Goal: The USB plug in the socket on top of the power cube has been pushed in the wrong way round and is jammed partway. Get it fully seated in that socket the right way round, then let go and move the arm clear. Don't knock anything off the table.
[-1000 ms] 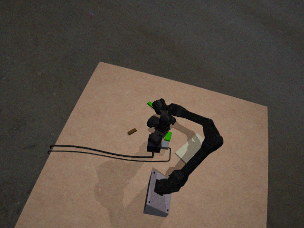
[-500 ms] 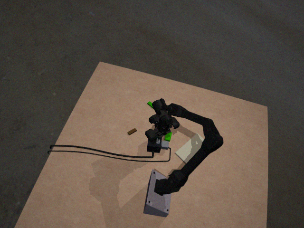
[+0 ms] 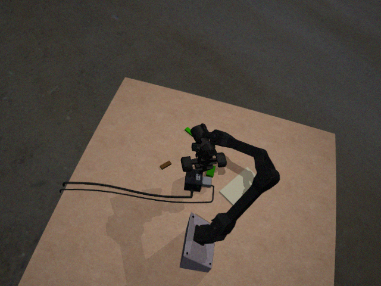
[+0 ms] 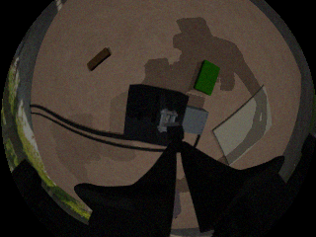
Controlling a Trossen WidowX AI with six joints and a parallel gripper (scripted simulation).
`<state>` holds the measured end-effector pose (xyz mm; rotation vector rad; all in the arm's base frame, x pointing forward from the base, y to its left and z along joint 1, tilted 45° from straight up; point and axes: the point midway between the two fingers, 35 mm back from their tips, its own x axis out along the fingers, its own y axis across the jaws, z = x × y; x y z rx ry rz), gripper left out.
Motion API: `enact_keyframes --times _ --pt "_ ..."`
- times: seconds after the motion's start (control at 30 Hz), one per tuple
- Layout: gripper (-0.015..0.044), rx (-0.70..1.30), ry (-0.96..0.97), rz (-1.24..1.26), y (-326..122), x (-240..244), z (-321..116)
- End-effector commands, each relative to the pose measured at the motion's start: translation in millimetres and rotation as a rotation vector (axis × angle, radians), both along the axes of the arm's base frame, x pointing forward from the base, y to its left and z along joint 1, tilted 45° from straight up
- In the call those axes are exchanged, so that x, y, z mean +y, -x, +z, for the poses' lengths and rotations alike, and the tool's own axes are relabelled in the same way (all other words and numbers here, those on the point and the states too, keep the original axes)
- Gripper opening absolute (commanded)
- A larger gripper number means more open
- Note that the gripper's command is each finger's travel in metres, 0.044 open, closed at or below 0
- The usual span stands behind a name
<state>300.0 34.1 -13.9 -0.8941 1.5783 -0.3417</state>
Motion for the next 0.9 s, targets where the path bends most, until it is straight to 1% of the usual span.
enact_keyframes --times 0.0,0.87 --pt "0.0000 -0.067 -0.002 -0.069 0.4 -0.1 -0.1" --pt "0.0000 -0.547 -0.020 -0.552 0.4 -0.1 -0.1"
